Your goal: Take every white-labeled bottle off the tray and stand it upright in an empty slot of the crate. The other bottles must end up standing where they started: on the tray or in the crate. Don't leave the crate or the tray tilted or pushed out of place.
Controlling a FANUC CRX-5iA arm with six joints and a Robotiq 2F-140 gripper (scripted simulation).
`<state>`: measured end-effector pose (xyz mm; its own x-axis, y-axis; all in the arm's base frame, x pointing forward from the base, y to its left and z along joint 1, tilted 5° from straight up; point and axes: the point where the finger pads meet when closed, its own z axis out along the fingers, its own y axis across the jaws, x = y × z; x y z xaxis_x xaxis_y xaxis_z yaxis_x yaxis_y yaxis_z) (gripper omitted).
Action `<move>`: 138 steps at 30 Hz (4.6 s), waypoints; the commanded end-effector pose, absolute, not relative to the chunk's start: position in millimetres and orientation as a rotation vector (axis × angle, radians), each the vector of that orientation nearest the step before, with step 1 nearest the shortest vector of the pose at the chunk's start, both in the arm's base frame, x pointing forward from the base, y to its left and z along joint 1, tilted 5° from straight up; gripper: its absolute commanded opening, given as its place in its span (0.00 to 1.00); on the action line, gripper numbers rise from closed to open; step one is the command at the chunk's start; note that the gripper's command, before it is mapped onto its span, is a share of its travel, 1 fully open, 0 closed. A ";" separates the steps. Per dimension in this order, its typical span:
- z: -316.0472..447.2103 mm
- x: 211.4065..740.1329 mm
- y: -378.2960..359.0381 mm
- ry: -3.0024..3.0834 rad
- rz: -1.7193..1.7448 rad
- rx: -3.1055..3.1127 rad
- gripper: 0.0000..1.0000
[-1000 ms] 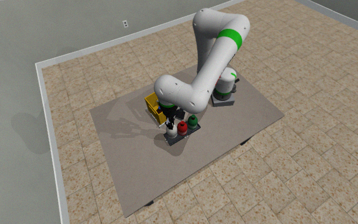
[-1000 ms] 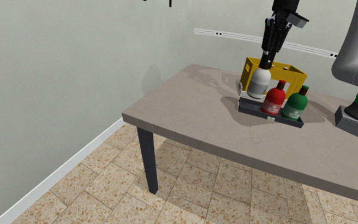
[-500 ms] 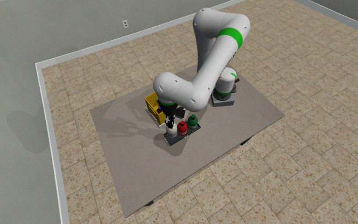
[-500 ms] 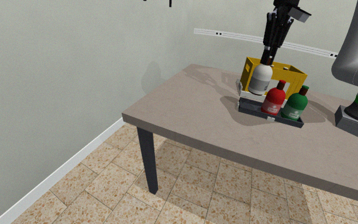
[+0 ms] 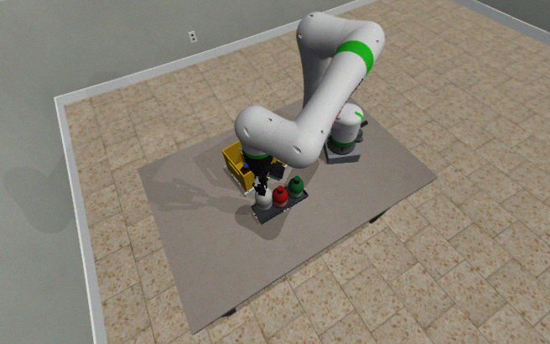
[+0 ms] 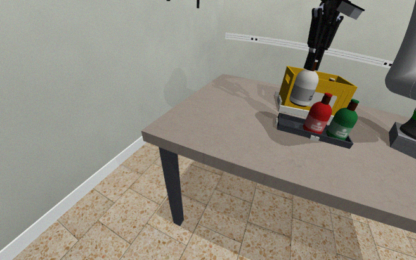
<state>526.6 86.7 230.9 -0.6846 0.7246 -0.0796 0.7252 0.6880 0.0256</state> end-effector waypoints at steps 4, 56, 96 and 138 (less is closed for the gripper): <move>238.5 526.5 86.9 2.807 -0.011 1.208 0.10; 286.3 523.0 88.9 2.807 -0.011 1.208 0.10; 307.5 521.4 89.7 2.807 -0.011 1.208 0.10; 314.5 520.9 90.0 2.807 -0.011 1.208 0.10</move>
<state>520.7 90.1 313.5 -0.6846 0.7245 -0.0798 0.7252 0.6881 0.0257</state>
